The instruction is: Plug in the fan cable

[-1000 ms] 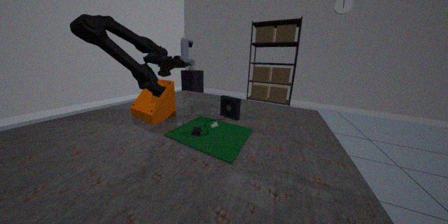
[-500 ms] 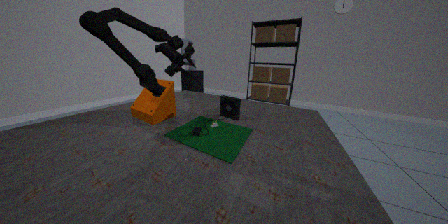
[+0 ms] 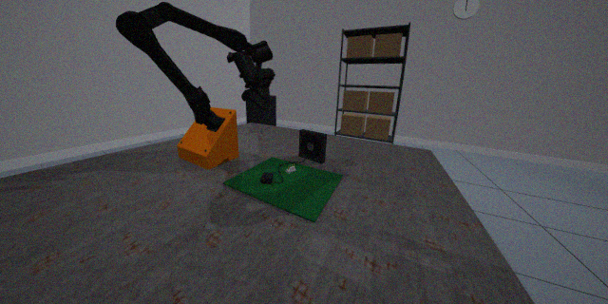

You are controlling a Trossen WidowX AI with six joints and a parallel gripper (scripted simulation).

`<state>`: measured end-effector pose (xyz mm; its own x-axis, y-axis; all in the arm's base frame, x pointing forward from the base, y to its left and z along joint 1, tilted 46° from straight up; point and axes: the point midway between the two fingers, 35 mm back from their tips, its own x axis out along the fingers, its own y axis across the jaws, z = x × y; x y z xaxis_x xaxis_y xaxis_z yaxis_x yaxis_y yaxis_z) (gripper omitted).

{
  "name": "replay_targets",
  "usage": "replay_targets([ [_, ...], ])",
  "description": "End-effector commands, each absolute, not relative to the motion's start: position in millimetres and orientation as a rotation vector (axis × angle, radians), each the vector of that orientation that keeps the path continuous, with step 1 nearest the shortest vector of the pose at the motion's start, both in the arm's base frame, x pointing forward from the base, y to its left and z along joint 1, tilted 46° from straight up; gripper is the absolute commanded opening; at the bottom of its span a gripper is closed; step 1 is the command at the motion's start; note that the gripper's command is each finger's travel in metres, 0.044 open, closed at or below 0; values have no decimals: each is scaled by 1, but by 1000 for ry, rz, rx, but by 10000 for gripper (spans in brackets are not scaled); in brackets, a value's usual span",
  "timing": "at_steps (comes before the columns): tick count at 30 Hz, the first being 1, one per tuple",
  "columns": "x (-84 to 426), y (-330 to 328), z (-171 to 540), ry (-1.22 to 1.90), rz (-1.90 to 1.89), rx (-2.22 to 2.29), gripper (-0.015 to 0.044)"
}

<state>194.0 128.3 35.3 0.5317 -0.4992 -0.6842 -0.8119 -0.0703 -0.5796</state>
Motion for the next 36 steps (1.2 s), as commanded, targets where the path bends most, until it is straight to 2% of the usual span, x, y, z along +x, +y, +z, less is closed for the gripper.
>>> replay_targets([
  [1, 243, 86, 37, 1329, -173, -906, 210],
  [11, 275, 43, 41, 1308, -669, -280, 210],
  [22, 299, -14, 46, 1126, -1189, 342, 210],
  [36, 299, -17, 46, 1116, -1209, 365, 210],
])
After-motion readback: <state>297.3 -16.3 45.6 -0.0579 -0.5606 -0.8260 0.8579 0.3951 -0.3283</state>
